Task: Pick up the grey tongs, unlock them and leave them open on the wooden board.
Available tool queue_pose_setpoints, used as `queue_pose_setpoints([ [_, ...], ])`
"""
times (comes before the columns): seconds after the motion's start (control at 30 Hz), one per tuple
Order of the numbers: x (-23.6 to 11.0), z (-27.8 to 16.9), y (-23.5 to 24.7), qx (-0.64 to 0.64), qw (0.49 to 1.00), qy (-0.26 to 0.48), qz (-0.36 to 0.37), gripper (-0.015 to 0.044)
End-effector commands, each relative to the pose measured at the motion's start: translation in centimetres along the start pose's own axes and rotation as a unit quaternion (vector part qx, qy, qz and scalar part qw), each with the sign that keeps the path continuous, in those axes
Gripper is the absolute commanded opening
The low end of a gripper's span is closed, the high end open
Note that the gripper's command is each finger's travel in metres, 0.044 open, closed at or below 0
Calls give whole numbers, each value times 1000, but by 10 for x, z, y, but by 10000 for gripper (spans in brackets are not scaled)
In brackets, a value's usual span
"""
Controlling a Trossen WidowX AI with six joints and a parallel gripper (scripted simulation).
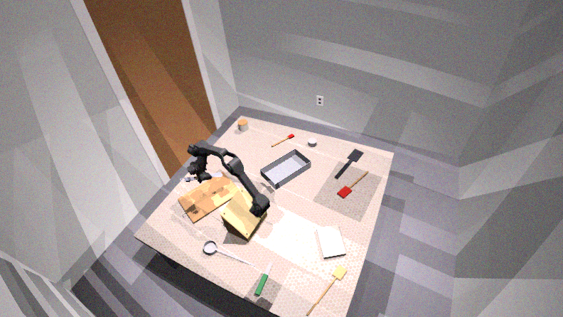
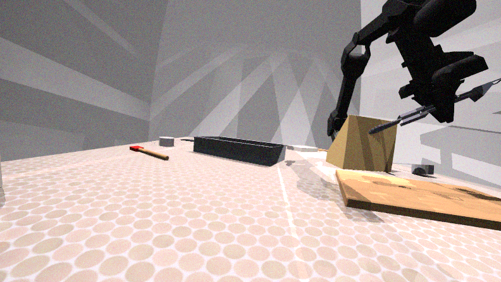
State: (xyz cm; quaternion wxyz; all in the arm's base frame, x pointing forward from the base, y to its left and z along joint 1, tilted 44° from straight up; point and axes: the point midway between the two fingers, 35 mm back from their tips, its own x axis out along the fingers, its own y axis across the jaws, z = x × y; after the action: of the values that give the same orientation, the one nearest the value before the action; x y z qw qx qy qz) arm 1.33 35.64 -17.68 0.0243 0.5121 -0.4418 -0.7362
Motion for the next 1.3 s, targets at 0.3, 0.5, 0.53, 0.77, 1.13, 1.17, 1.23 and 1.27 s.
queue_pose_setpoints([
  [0.3, -20, -2, 0, -11, 979, -204, -2, -150],
  [0.5, -34, -7, 3, -19, 954, -297, -13, -150],
  [0.53, -36, -8, 3, -20, 950, -313, -16, -150],
  [0.77, -46, -12, 5, -26, 930, -365, -26, -150],
  [1.13, -46, -12, 5, -26, 930, -365, -26, -150],
  [1.17, -46, -12, 5, -26, 930, -365, -26, -150],
  [1.23, -46, -12, 5, -26, 930, -365, -26, -150],
  [1.27, -46, -12, 5, -26, 930, -365, -26, -150],
])
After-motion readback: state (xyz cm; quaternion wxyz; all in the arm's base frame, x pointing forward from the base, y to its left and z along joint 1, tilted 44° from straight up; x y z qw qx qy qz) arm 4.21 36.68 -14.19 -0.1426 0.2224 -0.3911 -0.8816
